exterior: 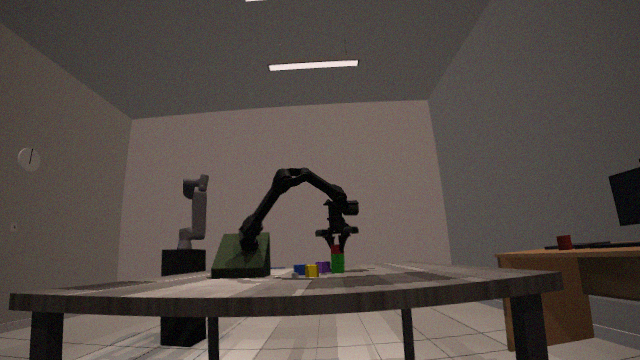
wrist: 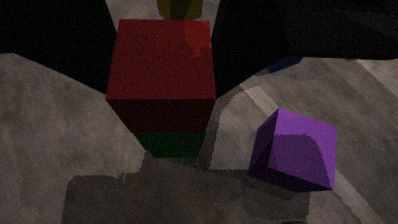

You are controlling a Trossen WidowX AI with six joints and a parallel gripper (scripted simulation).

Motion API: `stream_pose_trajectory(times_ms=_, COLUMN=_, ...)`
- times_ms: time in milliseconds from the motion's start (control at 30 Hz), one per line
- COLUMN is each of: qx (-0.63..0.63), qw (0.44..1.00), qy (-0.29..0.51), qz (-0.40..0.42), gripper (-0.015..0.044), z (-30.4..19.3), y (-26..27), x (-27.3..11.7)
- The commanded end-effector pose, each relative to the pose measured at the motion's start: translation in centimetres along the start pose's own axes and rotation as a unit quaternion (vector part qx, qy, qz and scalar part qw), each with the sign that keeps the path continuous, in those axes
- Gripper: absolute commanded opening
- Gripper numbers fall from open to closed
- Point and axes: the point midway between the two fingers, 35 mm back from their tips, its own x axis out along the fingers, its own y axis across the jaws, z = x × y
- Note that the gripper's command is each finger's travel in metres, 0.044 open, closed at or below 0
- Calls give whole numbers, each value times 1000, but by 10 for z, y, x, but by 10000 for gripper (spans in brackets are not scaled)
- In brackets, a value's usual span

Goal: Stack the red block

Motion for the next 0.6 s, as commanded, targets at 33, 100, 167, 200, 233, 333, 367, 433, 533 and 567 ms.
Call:
stream_pose_trajectory(times_ms=33, qx=-3, qw=1000, qy=1, qz=1, gripper=26, z=-1, y=1, x=-1)
stream_pose_trajectory(times_ms=100, qx=-3, qw=1000, qy=1, qz=1, gripper=79, z=-1, y=1, x=-1)
stream_pose_trajectory(times_ms=167, qx=-3, qw=1000, qy=1, qz=1, gripper=131, z=-1, y=1, x=-1)
stream_pose_trajectory(times_ms=200, qx=-3, qw=1000, qy=1, qz=1, gripper=157, z=-1, y=1, x=-1)
stream_pose_trajectory(times_ms=233, qx=-3, qw=1000, qy=1, qz=1, gripper=184, z=-1, y=1, x=-1)
stream_pose_trajectory(times_ms=333, qx=-3, qw=1000, qy=1, qz=1, gripper=263, z=-1, y=1, x=-1)
stream_pose_trajectory(times_ms=367, qx=-3, qw=1000, qy=1, qz=1, gripper=289, z=-1, y=1, x=-1)
stream_pose_trajectory(times_ms=433, qx=-3, qw=1000, qy=1, qz=1, gripper=341, z=-1, y=1, x=-1)
stream_pose_trajectory(times_ms=533, qx=-3, qw=1000, qy=1, qz=1, gripper=420, z=-1, y=1, x=-1)
stream_pose_trajectory(times_ms=567, qx=-3, qw=1000, qy=1, qz=1, gripper=440, z=-1, y=1, x=-1)
